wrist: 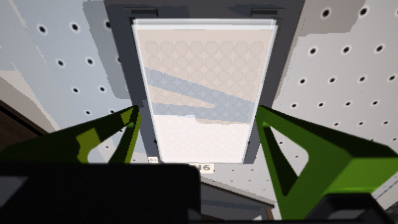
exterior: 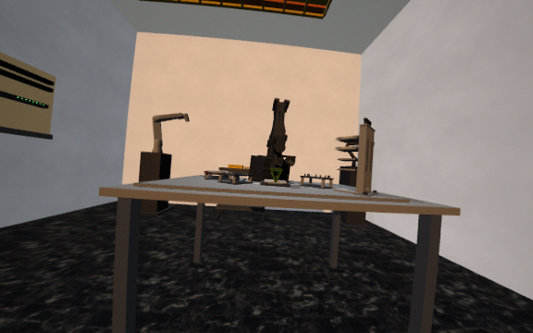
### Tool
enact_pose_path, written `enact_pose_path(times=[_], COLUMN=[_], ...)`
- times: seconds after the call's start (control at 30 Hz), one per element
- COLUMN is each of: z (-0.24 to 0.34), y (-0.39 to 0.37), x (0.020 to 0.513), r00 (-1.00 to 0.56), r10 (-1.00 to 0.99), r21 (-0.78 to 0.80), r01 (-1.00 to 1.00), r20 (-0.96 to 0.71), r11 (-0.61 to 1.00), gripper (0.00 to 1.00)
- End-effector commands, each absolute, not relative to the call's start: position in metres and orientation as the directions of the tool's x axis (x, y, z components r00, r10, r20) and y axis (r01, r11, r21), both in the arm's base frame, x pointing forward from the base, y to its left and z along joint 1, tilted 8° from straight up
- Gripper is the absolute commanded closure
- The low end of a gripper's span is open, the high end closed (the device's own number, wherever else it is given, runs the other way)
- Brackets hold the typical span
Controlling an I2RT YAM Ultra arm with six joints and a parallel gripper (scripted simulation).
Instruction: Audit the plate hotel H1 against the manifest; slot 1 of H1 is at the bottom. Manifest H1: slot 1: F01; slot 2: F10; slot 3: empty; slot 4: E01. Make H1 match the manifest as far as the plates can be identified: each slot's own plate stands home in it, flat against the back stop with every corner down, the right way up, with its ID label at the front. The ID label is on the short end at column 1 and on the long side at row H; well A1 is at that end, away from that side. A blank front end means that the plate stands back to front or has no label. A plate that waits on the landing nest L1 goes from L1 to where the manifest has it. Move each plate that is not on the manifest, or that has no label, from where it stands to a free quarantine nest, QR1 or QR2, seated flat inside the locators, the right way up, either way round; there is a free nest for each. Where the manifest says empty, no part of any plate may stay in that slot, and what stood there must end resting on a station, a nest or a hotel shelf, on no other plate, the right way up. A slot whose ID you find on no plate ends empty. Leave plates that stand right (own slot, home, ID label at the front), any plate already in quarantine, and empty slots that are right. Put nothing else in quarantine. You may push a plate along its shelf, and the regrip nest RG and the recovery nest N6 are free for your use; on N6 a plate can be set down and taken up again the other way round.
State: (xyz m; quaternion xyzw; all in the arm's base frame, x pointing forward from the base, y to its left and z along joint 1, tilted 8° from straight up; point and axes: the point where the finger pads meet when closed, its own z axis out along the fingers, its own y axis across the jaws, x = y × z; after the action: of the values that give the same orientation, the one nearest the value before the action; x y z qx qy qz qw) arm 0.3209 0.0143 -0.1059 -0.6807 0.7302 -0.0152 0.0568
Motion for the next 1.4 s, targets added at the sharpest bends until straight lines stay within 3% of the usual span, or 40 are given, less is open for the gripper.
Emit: enact_pose_path(times=[0.0, 0.4, 0.43, 1.37], z=[-0.1051, -0.1123, -0.1123, -0.1045], y=[0.0147, 0.0152, 0.0152, 0.0147], x=[0.3273, 0.3282, 0.3282, 0.3272], r00=[-0.067, -0.067, -0.067, -0.067], r10=[-0.996, -0.996, -0.996, -0.996], r21=[-0.123, -0.123, -0.123, -0.123], r01=[-0.990, -0.990, -0.990, -0.990], r20=[-0.066, -0.066, -0.066, -0.066], r11=[0.074, 0.074, 0.074, 0.074], gripper=[0.00, 0.00, 0.14, 0.14])
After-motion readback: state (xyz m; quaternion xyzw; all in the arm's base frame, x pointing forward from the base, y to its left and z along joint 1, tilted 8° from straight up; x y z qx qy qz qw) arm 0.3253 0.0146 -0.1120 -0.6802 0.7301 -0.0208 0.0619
